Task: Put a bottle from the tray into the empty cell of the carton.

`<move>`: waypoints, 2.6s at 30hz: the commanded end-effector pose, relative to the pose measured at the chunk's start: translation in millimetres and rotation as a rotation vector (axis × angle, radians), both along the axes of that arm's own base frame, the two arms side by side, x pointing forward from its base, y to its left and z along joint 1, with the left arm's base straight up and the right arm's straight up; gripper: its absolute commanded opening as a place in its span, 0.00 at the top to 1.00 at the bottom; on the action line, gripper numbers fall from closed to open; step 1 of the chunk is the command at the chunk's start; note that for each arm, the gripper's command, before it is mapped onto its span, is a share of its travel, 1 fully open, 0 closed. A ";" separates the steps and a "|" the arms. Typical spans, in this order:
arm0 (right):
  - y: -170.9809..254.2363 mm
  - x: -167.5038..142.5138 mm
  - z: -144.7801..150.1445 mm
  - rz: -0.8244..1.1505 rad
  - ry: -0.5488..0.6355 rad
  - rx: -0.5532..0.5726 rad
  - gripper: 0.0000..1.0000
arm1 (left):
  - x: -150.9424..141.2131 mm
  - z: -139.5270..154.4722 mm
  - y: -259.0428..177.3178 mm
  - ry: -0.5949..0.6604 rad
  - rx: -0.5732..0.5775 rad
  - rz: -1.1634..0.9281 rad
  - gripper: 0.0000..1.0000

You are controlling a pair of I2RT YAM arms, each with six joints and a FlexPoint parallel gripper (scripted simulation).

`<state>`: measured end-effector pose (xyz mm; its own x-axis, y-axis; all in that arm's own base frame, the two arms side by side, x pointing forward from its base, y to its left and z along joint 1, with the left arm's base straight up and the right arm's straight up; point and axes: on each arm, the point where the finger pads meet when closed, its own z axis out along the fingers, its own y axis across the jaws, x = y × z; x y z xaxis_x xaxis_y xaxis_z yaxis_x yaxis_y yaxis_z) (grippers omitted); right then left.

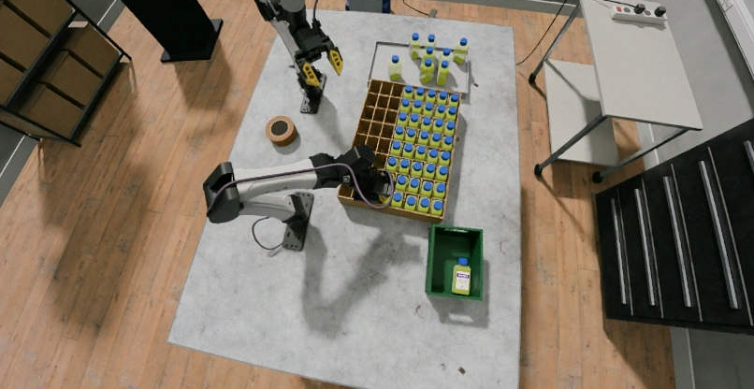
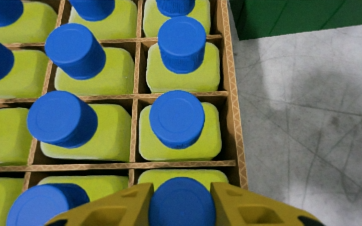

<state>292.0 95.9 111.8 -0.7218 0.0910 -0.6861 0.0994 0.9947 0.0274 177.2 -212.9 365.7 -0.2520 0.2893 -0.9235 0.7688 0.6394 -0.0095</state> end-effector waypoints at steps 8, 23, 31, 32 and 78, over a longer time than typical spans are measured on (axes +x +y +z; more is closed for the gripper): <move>4.9 5.6 38.8 -0.005 -0.101 0.053 0.24 | 0.2 12.5 -0.4 -0.029 -0.037 0.005 0.38; 9.6 -45.1 79.6 0.100 -0.039 0.051 0.24 | 0.3 12.8 -0.5 -0.029 -0.038 0.005 0.38; 7.2 -55.7 77.0 0.329 0.138 0.004 0.24 | 0.4 13.1 -0.6 -0.030 -0.039 0.006 0.38; 5.1 -55.5 78.3 0.352 0.161 0.000 0.24 | 0.4 13.1 -0.6 -0.030 -0.039 0.006 0.38; -15.0 -33.8 93.5 0.416 0.268 -0.019 0.24 | 0.5 13.7 -0.7 -0.032 -0.041 0.006 0.38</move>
